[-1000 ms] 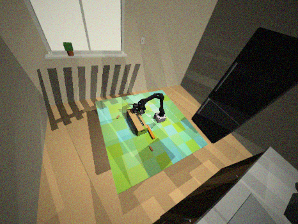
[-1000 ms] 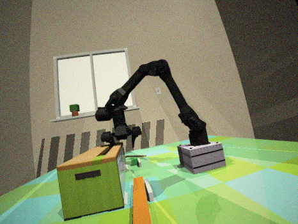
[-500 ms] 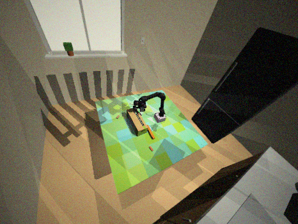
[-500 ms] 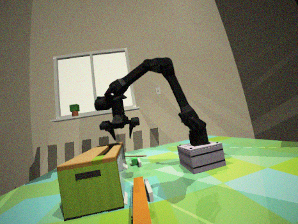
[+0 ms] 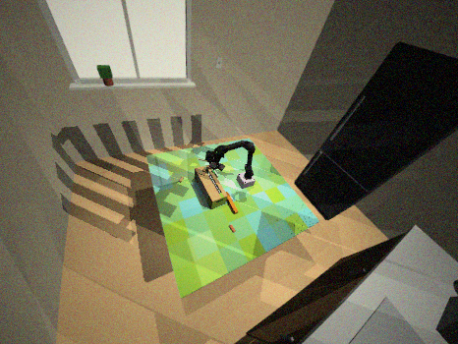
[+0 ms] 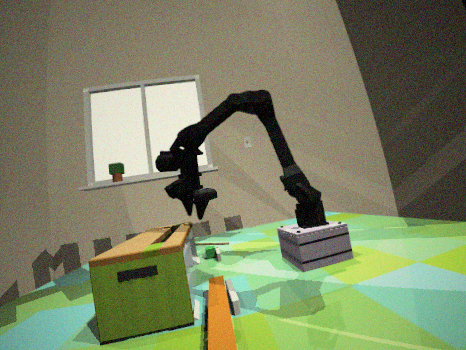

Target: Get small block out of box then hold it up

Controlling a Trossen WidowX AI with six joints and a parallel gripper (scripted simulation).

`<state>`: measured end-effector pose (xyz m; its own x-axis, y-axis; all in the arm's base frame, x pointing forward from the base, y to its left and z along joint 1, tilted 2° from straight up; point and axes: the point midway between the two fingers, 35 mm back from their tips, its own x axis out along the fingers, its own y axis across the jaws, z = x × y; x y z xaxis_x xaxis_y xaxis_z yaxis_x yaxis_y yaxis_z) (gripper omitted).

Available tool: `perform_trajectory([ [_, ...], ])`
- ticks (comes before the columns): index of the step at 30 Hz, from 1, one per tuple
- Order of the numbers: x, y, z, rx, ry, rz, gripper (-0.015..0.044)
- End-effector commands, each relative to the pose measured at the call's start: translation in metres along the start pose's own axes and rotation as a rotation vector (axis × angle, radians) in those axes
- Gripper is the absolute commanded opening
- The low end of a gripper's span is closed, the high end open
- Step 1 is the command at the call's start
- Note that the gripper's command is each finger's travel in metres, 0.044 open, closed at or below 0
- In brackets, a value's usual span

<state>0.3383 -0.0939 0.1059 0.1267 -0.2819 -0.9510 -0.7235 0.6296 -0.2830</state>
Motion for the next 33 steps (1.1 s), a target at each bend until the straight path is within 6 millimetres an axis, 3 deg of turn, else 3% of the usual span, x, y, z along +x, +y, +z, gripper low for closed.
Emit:
perform_trajectory([
  [1, -0.003, -0.007, -0.014, 0.953, -0.108, 0.076, 0.0285],
  [18, -0.002, -0.013, -0.029, 1.965, -0.131, 0.269, 0.0285],
  [33, -0.002, -0.018, -0.042, 2.83, -0.038, 0.517, 0.0285],
])
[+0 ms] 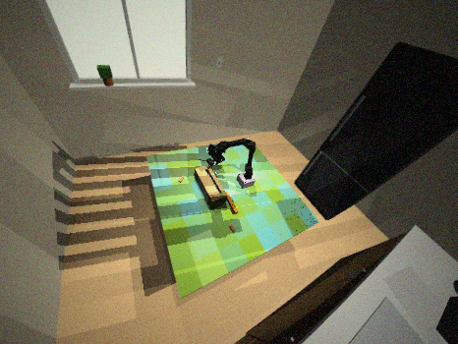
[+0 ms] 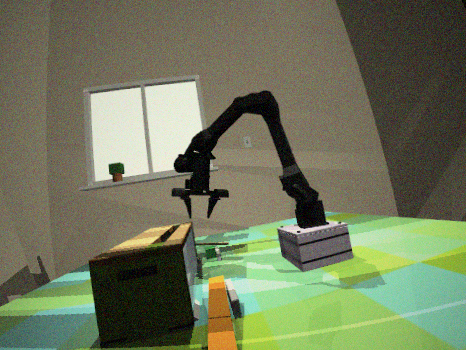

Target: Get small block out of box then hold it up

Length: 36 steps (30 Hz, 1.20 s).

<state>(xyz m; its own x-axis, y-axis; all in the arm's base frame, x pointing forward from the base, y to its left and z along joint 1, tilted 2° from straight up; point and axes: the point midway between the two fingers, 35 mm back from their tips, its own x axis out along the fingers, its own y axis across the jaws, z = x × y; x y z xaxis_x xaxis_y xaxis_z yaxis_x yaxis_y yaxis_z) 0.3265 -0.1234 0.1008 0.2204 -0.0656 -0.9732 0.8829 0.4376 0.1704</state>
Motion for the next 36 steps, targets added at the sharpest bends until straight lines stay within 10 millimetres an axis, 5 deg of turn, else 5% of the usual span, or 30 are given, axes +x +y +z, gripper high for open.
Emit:
perform_trajectory([
  [1, -0.0177, -0.0059, 0.012, 0.931, 0.077, 0.135, 0.0285],
  [16, -0.0227, -0.0134, 0.0198, 1.763, 0.224, 0.15, 0.0285],
  [36, -0.0195, -0.0137, 0.02, 1.769, 0.225, 0.15, 0.0285],
])
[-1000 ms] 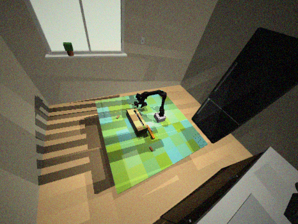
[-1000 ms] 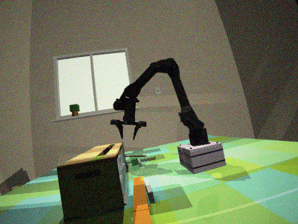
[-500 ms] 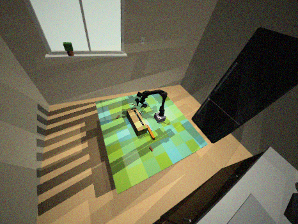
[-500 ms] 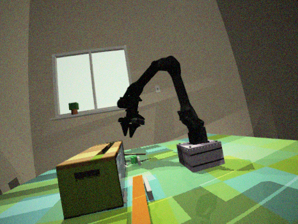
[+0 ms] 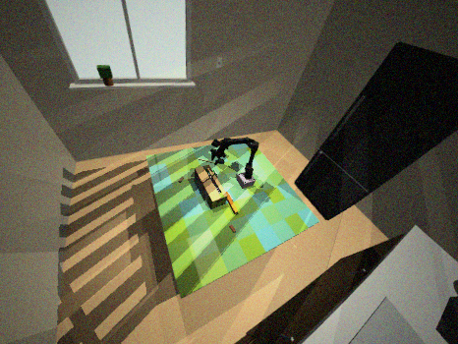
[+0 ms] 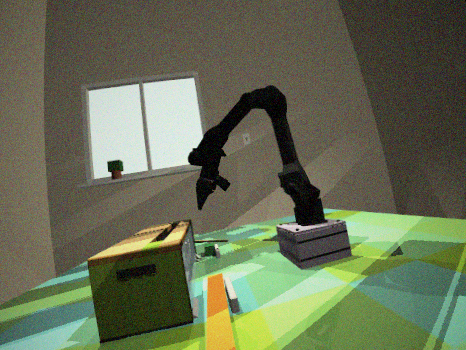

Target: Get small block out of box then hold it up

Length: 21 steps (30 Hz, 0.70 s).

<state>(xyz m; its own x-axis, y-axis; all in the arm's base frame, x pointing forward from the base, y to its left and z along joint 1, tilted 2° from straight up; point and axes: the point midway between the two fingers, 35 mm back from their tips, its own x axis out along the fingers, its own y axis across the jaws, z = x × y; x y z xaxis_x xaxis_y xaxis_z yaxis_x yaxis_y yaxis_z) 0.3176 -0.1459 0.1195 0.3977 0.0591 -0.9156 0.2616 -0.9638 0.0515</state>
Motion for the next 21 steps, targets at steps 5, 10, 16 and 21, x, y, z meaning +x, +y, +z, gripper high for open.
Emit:
perform_trajectory([
  [5, 0.072, 0.001, 0.03, 0.015, 0.013, 0.005, 0.0285],
  [10, 0.083, -0.001, 0.036, 0.015, 0.013, 0.005, 0.0285],
  [16, 0.087, -0.001, 0.038, 0.015, 0.013, 0.005, 0.0285],
  [21, 0.094, 0.0, 0.04, 0.015, 0.013, 0.005, 0.0285],
])
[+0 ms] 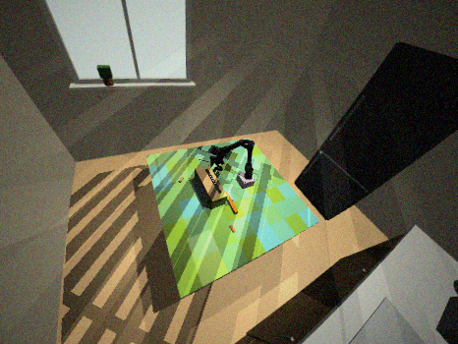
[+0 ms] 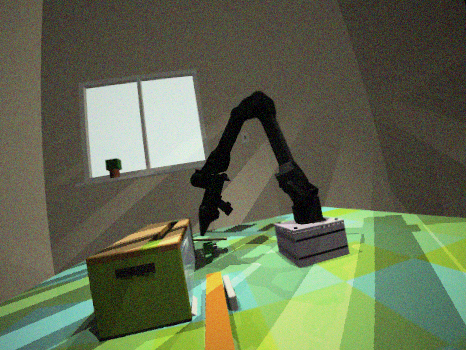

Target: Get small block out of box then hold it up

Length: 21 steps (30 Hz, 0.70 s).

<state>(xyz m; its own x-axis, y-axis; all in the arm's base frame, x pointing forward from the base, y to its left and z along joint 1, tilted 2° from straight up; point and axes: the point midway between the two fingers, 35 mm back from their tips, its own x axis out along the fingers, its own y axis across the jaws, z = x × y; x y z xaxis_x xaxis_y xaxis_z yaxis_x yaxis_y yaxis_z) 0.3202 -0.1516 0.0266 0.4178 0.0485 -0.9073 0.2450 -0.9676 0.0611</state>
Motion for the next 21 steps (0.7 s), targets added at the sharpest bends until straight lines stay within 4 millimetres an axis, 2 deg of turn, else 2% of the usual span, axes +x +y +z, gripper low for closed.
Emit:
perform_trajectory([
  [1, 0.01, -0.002, 0.005, 0.004, -0.005, -0.011, 0.0285],
  [21, 0.04, -0.002, 0.018, 0.004, -0.006, -0.011, 0.0285],
])
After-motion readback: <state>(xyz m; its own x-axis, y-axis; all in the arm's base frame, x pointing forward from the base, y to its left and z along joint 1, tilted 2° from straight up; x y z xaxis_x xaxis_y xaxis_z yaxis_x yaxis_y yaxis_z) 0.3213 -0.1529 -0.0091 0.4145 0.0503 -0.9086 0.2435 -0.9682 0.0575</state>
